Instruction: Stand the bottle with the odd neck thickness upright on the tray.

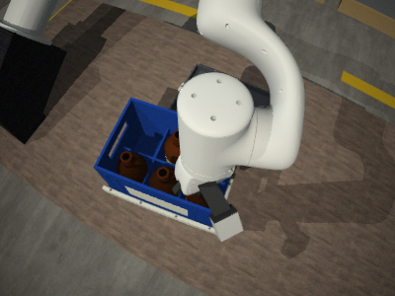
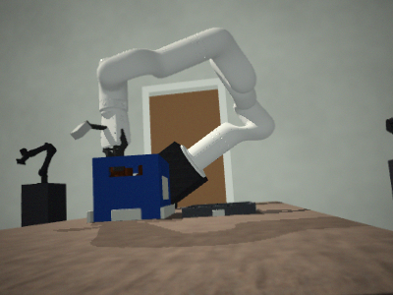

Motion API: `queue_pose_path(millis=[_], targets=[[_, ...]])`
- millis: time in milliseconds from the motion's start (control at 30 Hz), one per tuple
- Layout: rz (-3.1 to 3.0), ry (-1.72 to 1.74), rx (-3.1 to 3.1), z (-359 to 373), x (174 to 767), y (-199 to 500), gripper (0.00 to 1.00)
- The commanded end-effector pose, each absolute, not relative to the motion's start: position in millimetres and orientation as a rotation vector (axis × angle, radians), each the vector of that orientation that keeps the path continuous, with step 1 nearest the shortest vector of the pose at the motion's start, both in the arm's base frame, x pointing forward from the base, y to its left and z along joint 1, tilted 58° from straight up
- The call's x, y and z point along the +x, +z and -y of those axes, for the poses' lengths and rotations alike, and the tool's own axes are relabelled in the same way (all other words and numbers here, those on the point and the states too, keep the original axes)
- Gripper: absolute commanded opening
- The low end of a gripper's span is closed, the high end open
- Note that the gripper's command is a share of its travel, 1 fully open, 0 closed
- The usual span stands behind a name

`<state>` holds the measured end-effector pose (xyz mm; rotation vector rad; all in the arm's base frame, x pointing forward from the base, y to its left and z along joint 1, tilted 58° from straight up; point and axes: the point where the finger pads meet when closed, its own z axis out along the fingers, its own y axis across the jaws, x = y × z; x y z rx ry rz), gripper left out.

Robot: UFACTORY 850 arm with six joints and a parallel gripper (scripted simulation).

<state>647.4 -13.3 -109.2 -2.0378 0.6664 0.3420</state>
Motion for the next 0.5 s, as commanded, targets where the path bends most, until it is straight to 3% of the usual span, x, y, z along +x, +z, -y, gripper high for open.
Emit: queue_pose_path(millis=[0,100,133,467], targets=[[-0.667,0.34,-2.038,14.2,648.1,-108.6,0.0],[-0.667,0.34,-2.038,14.2,648.1,-108.6,0.0],[-0.667,0.34,-2.038,14.2,648.1,-108.6,0.65],[-0.667,0.34,-2.038,14.2,648.1,-108.6,0.65]])
